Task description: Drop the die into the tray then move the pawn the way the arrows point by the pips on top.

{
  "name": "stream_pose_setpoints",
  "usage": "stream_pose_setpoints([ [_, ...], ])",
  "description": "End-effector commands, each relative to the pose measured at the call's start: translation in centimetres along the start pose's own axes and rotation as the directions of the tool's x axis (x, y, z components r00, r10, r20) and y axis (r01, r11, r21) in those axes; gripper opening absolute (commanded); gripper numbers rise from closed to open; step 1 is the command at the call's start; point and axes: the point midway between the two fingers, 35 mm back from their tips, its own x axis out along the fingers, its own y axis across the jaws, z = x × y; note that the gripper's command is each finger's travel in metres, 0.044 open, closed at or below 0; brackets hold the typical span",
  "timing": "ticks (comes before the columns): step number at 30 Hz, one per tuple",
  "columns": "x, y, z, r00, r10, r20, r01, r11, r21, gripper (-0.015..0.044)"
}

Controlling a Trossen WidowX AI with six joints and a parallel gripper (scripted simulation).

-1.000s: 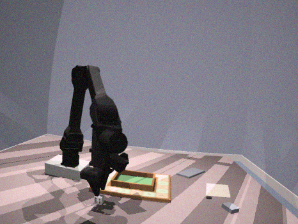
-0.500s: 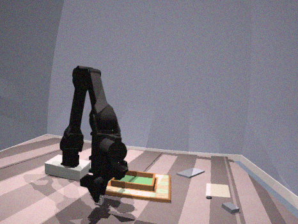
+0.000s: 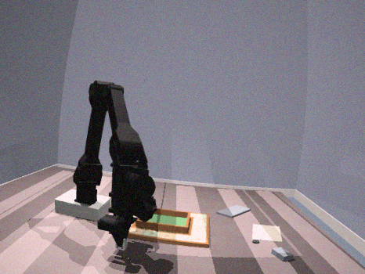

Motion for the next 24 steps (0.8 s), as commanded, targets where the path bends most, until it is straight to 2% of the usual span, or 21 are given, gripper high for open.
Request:
stream_pose_setpoints([
  [1,-0.8,-0.7,0.6,0.999,-0.033,0.022,0.033,0.999,0.038,0.0000],
  [8,-3.7,-0.6,0.9,1.000,-0.025,0.016,0.024,0.999,0.027,0.0000],
  [21,-11.8,0.8,0.5,1.000,-0.001,-0.004,0.001,1.000,-0.001,0.0000],
  [24,-12.2,0.9,0.5,1.000,0.000,-0.005,0.000,1.000,-0.002,0.0000],
])
